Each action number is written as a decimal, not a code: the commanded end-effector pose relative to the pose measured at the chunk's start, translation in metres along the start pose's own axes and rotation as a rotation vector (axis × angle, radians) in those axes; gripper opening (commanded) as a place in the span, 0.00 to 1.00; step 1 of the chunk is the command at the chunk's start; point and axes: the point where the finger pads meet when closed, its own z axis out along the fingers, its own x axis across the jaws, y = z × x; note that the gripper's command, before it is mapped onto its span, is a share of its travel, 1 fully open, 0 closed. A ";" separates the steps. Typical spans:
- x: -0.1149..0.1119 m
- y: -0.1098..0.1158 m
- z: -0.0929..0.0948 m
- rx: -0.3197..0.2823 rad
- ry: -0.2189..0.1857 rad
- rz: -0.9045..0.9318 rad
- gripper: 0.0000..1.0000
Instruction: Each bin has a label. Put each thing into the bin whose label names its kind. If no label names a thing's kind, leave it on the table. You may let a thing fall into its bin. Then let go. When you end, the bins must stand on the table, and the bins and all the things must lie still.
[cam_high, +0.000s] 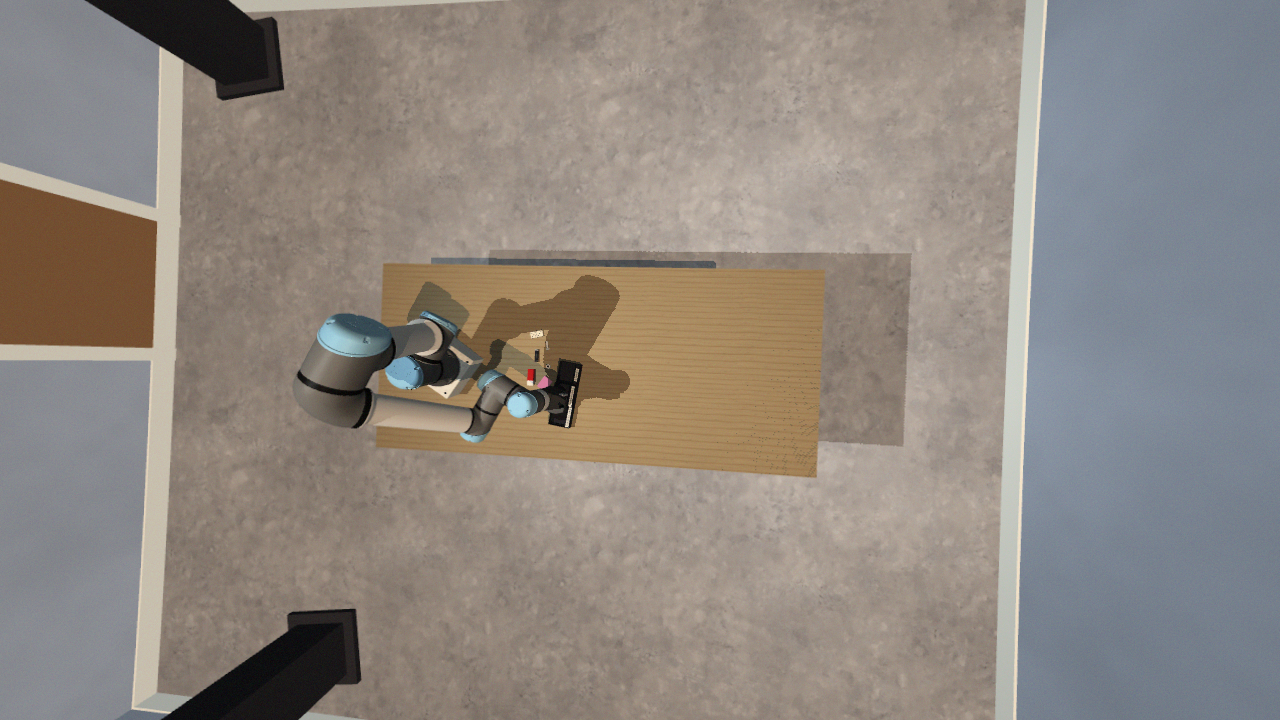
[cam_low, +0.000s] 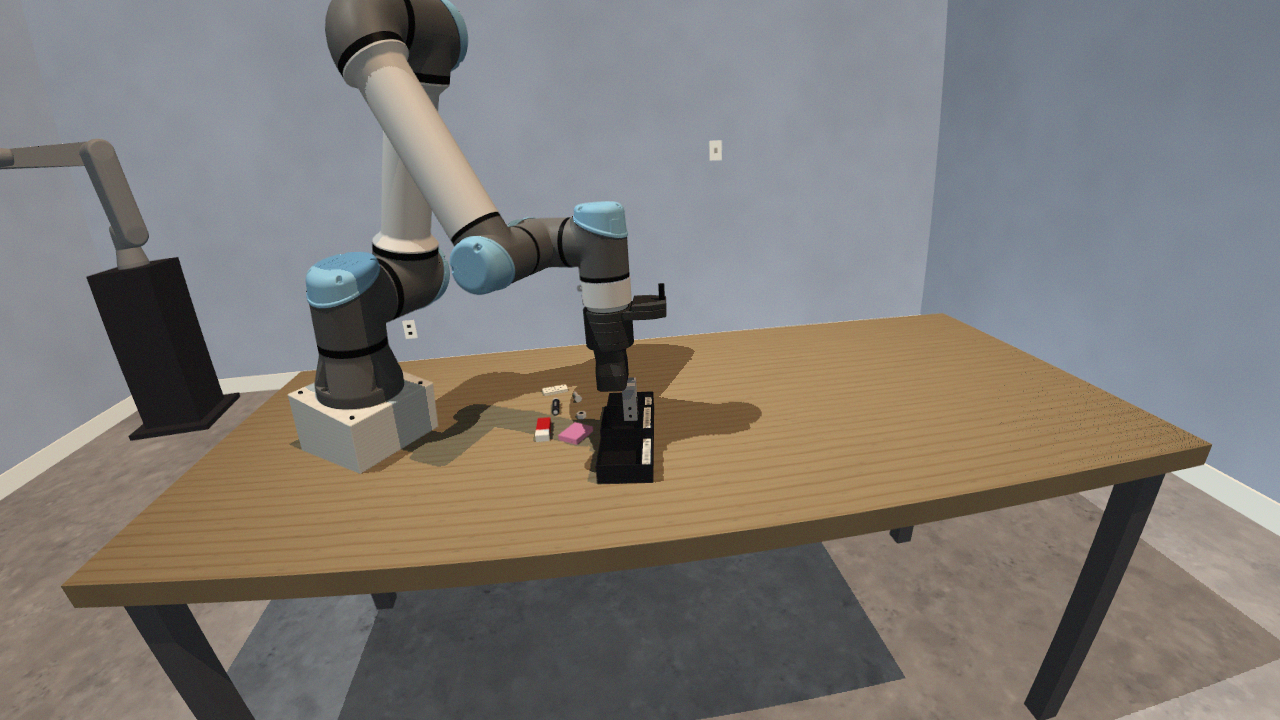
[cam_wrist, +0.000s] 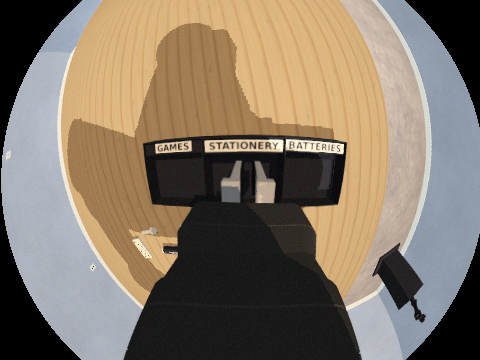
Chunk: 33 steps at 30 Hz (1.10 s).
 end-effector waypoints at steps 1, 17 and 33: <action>0.000 -0.001 -0.019 0.002 0.001 0.000 0.31; -0.011 0.001 -0.030 -0.002 0.000 -0.001 0.31; -0.081 0.000 -0.030 -0.001 0.000 -0.001 0.31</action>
